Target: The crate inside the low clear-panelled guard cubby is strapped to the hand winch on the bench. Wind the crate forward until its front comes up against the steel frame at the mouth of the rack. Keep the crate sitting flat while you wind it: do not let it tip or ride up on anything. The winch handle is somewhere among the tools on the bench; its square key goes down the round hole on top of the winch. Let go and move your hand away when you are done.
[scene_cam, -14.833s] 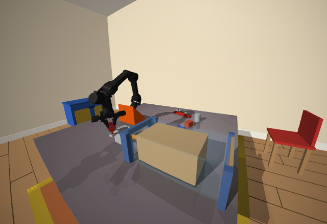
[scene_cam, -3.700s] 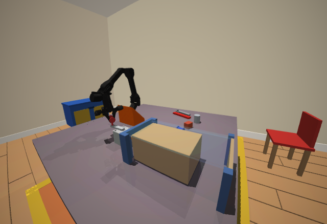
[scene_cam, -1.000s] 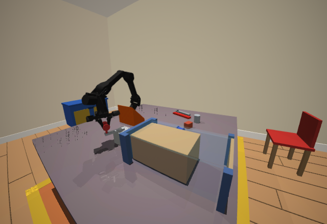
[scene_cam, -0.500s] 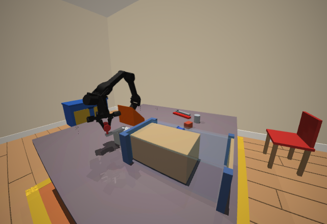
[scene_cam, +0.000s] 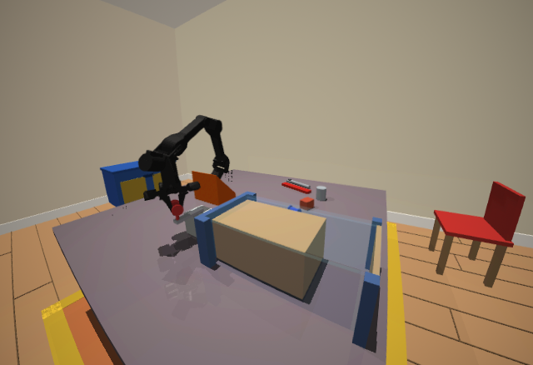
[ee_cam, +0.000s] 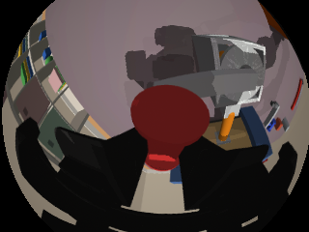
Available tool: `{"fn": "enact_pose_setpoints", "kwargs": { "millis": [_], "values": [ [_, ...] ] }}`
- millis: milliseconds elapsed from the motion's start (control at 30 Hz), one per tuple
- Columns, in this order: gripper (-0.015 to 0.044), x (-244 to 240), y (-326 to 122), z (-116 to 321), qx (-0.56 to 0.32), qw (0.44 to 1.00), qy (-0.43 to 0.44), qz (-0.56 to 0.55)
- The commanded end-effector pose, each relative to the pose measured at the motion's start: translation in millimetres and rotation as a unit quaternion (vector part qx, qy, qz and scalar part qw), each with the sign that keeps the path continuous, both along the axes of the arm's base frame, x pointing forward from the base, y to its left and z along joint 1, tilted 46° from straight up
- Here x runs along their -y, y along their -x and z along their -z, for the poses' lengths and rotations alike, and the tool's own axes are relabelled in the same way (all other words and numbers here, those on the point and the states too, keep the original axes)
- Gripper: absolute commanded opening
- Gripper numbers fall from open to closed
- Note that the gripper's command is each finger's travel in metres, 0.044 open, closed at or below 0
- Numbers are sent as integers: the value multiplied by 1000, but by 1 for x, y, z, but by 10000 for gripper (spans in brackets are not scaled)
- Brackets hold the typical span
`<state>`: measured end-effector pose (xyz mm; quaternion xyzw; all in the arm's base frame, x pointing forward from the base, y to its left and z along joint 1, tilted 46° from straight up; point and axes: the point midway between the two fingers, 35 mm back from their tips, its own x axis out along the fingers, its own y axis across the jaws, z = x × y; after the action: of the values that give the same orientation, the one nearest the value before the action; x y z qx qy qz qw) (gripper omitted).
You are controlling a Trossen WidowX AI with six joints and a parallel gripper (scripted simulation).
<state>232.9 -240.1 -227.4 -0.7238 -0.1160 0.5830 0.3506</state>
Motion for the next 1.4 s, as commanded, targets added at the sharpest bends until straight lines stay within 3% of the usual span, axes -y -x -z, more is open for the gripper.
{"fn": "enact_pose_setpoints", "kwargs": {
  "millis": [0,1367],
  "values": [
    [0,-9,-25,-6,25,1000,-5,-7],
    [0,-39,-66,-27,26,1000,-7,-7]
  ]
}}
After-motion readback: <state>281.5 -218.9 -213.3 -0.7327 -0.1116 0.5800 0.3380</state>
